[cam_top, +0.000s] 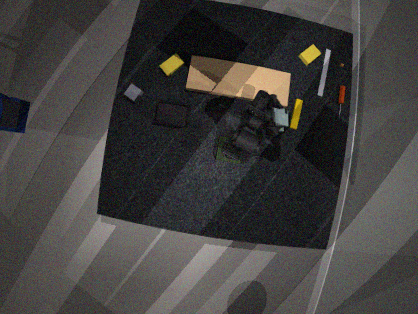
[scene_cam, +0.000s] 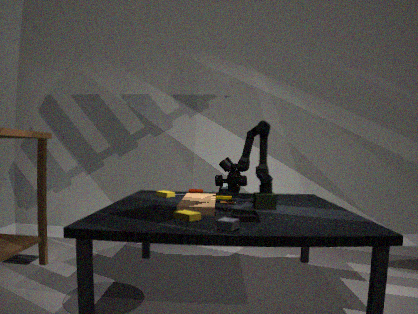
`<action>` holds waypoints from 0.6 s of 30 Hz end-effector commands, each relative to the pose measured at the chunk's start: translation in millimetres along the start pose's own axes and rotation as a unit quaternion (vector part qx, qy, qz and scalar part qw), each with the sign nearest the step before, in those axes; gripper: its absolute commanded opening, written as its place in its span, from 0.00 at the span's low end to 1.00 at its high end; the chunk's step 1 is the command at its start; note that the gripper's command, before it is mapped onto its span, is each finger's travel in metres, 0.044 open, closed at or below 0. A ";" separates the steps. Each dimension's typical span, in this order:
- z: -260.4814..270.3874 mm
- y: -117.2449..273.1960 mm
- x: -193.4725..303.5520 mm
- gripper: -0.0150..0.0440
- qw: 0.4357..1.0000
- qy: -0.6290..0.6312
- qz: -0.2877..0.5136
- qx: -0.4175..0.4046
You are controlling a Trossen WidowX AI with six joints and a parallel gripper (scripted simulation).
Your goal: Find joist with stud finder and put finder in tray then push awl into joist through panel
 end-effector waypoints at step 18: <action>1.7 -6.1 -11.5 0.25 1.000 0.001 0.001 -0.002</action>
Point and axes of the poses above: the point midway between the two fingers, 35 mm back from their tips, its own y axis back along the fingers, its own z axis across the jaws, x = y × z, the point moved 7 cm from there along y, back along the fingers, and after that the axes turned 8 degrees about -y, right-handed, at the moved point
